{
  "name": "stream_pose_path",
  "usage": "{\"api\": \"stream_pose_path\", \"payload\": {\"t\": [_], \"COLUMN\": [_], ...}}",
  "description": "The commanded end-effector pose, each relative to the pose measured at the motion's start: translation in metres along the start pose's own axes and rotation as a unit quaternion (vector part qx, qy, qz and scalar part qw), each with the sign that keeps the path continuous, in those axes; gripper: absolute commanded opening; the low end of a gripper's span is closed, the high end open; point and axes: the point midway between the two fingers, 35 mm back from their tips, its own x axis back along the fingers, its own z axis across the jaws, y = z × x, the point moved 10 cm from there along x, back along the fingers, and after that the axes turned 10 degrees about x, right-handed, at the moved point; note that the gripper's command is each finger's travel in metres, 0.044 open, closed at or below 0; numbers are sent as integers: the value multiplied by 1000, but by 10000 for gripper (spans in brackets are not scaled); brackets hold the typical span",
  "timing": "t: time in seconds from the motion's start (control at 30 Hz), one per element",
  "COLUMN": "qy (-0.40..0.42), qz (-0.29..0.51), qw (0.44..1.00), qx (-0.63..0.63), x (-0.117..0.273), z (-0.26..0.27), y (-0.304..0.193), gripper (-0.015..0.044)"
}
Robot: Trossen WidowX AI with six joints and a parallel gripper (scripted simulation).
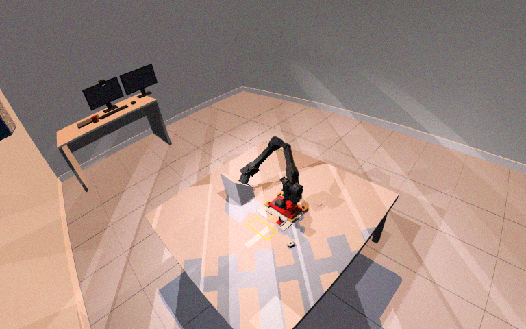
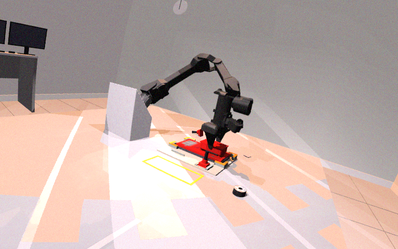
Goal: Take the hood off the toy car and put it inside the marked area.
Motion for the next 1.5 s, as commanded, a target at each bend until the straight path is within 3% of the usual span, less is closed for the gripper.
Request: {"api": "stream_pose_path", "payload": {"t": [0.0,0.7,1.1,1.47], "qy": [-2,-2,-2,-10], "qz": [-3,-3,-2,-1], "qw": [1000,1000,1000,1000], "qx": [1,1,1,-4], "x": [5,19,62,58], "z": [0,0,0,-53], "y": [1,1,1,-6], "gripper": [0,0,0,0]}}
